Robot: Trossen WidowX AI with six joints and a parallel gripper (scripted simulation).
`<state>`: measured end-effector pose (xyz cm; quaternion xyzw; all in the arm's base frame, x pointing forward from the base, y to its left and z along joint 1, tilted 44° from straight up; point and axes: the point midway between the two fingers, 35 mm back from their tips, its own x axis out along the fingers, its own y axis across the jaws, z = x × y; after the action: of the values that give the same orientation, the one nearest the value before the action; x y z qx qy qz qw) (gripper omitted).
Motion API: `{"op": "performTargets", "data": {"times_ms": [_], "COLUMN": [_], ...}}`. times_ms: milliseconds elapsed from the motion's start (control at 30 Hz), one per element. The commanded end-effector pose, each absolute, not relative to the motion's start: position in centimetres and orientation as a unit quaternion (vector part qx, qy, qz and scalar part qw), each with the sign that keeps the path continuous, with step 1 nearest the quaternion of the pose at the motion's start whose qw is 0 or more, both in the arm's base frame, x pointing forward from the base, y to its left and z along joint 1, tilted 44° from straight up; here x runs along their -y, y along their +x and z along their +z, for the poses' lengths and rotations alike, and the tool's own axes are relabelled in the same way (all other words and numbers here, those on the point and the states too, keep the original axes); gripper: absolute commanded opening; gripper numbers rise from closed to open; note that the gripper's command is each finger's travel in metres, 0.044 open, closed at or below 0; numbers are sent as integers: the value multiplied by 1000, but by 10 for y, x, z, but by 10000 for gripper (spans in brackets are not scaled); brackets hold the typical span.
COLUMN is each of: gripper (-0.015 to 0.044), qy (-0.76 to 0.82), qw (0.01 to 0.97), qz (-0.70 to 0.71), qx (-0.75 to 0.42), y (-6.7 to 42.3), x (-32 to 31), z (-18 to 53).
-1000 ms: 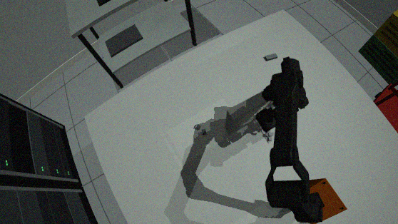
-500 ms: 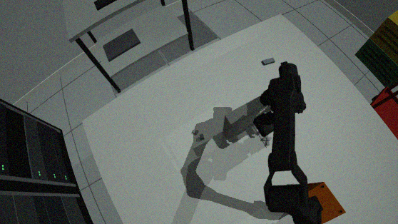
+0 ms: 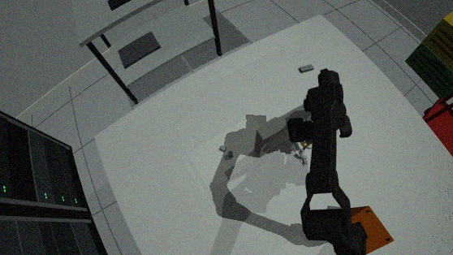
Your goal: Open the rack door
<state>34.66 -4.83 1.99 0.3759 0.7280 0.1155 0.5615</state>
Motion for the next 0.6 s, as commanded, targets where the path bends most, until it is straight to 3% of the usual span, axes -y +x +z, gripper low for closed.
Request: {"op": "performTargets", "data": {"times_ms": [0, 567], "gripper": [20, 20], "qy": [424, 602], "qw": [528, 310], "qz": [51, -252], "qx": [-734, -692], "y": [347, 347], "x": [48, 48], "z": [20, 20]}}
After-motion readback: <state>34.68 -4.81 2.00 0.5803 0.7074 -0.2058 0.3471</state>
